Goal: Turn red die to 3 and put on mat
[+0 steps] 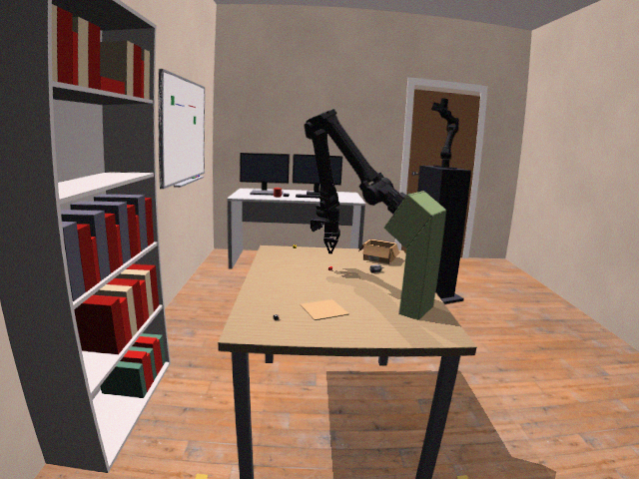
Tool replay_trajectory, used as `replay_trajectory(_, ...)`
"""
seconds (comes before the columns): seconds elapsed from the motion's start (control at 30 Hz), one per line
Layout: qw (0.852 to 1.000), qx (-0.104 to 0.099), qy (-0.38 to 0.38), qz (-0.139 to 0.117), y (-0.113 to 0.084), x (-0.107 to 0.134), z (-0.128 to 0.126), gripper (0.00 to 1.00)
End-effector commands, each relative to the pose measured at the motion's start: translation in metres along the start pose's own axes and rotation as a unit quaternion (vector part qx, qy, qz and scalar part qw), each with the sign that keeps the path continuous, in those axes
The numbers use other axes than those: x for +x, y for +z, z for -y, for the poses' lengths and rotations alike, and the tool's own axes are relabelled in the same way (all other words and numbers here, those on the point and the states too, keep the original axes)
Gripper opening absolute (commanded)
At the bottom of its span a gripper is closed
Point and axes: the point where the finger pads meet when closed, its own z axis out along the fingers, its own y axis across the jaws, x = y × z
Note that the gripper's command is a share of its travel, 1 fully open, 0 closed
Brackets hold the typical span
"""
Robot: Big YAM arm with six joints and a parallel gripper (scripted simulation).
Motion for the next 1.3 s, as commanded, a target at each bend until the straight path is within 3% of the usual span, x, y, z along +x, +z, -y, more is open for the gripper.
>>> replay_trajectory(0.0, 0.995, 0.001, -0.096, 0.006, 0.006, -0.008, 0.002, 1.00)
replay_trajectory(0.2, 0.990, 0.003, -0.142, 0.005, 0.007, -0.007, 0.005, 1.00)
replay_trajectory(0.23, 0.983, 0.003, -0.184, 0.008, 0.006, -0.011, 0.003, 1.00)
replay_trajectory(0.5, 0.958, -0.002, -0.287, 0.000, 0.013, -0.002, 0.001, 1.00)
replay_trajectory(0.7, 0.926, 0.002, -0.378, 0.006, 0.015, -0.010, 0.000, 1.00)
replay_trajectory(0.8, 0.925, 0.002, -0.381, 0.006, 0.015, -0.010, 0.000, 1.00)
replay_trajectory(0.87, 0.903, 0.005, -0.429, 0.003, 0.020, -0.005, 0.004, 1.00)
replay_trajectory(1.0, 0.875, -0.003, -0.484, 0.004, 0.024, -0.004, -0.003, 1.00)
replay_trajectory(1.27, 0.831, 0.001, -0.556, 0.005, 0.027, -0.006, -0.001, 1.00)
